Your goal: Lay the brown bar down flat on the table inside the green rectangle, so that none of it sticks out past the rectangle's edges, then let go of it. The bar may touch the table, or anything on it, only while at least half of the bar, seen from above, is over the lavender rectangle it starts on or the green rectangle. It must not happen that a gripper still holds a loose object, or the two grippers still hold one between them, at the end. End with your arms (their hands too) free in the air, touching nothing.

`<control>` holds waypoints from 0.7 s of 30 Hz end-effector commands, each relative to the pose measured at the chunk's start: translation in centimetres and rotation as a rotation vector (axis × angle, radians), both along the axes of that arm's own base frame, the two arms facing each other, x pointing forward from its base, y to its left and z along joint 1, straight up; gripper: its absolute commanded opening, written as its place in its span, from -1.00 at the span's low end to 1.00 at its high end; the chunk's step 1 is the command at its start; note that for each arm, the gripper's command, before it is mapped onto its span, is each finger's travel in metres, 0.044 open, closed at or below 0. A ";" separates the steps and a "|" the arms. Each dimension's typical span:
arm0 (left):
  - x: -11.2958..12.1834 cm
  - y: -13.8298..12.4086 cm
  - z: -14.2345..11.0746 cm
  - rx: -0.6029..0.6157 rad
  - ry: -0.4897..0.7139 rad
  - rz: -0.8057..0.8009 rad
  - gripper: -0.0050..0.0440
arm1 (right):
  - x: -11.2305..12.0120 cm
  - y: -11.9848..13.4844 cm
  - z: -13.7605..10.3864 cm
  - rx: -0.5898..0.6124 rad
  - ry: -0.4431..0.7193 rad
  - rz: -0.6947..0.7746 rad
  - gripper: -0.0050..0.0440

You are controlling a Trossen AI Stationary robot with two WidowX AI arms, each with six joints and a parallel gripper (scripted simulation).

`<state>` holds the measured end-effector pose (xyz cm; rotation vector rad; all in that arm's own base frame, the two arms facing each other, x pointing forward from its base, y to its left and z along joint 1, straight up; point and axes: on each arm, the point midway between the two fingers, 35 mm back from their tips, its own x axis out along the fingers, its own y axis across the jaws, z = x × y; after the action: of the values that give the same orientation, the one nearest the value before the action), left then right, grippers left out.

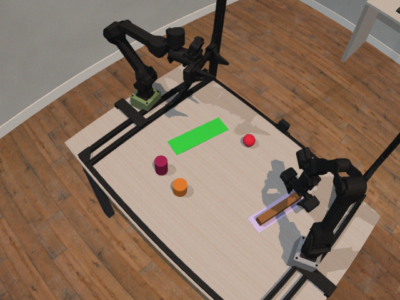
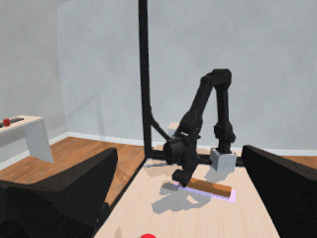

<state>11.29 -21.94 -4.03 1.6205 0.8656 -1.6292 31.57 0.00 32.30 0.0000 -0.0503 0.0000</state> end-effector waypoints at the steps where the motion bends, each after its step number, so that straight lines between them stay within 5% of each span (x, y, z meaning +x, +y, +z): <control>1: 0.0 0.1 -0.2 0.008 -0.001 -0.003 0.02 | 0.0 0.0 0.0 0.000 0.000 0.000 1.00; 17: 0.0 0.1 -0.2 0.008 -0.001 -0.003 -0.33 | 0.0 0.0 0.0 0.000 0.000 0.000 1.00; 21: 0.1 0.0 2.3 0.008 -0.001 -0.002 -0.73 | 0.0 0.0 0.0 0.000 0.000 0.000 1.00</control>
<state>11.12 -21.59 -3.84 1.6280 0.8898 -1.6354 31.57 0.00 32.30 0.0000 -0.0503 0.0000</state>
